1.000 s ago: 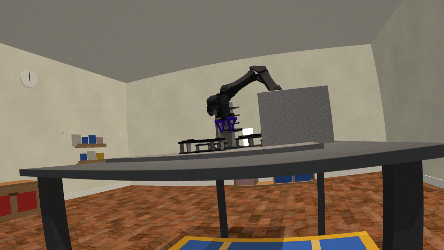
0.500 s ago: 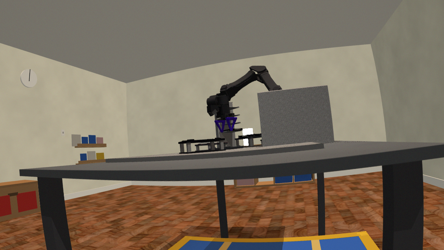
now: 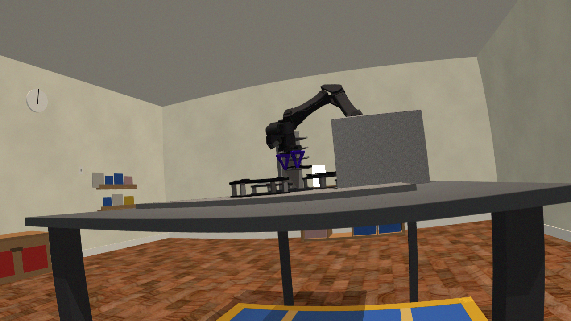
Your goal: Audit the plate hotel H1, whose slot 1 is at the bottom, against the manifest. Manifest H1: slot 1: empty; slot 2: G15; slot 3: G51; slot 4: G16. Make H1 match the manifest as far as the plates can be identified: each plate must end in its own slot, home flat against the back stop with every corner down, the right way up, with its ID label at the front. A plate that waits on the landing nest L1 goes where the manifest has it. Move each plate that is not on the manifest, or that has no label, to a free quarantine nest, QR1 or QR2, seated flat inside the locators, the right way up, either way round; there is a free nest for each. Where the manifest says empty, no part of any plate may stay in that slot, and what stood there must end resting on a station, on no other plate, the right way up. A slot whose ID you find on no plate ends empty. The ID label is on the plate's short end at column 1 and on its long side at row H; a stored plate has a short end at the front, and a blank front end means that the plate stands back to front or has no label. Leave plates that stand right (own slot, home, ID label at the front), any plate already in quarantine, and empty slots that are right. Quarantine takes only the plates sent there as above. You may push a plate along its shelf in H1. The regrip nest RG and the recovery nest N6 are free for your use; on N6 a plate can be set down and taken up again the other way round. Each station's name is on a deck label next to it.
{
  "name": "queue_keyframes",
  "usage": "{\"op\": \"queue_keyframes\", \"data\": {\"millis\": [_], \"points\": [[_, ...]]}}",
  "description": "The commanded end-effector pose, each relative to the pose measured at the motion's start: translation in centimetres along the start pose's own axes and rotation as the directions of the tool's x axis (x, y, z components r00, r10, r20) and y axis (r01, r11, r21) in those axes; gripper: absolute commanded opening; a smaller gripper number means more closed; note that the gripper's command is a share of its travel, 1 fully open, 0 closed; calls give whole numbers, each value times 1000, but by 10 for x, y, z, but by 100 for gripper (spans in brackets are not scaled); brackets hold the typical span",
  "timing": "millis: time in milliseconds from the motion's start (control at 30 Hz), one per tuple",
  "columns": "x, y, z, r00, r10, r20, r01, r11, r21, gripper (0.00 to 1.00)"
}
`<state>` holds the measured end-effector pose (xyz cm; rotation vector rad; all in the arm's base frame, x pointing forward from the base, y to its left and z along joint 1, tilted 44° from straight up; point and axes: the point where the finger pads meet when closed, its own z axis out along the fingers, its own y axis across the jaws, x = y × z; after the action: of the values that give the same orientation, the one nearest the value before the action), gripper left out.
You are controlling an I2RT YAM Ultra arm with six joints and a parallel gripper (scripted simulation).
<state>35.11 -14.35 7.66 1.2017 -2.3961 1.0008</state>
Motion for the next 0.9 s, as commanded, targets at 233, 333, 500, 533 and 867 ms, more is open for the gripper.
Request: {"op": "queue_keyframes", "data": {"millis": [233, 333, 500, 533, 867], "points": [[-2, -1, -13, 1000, 0, 10, 0, 1000, 6, 100], [-2, -1, -16, 1000, 0, 10, 0, 1000, 6, 100], [-2, -1, -25, 1000, 0, 10, 0, 1000, 6, 100], [-2, -1, -26, 1000, 0, 10, 0, 1000, 6, 100], [-2, -1, -40, 1000, 0, 10, 0, 1000, 6, 100]]}}
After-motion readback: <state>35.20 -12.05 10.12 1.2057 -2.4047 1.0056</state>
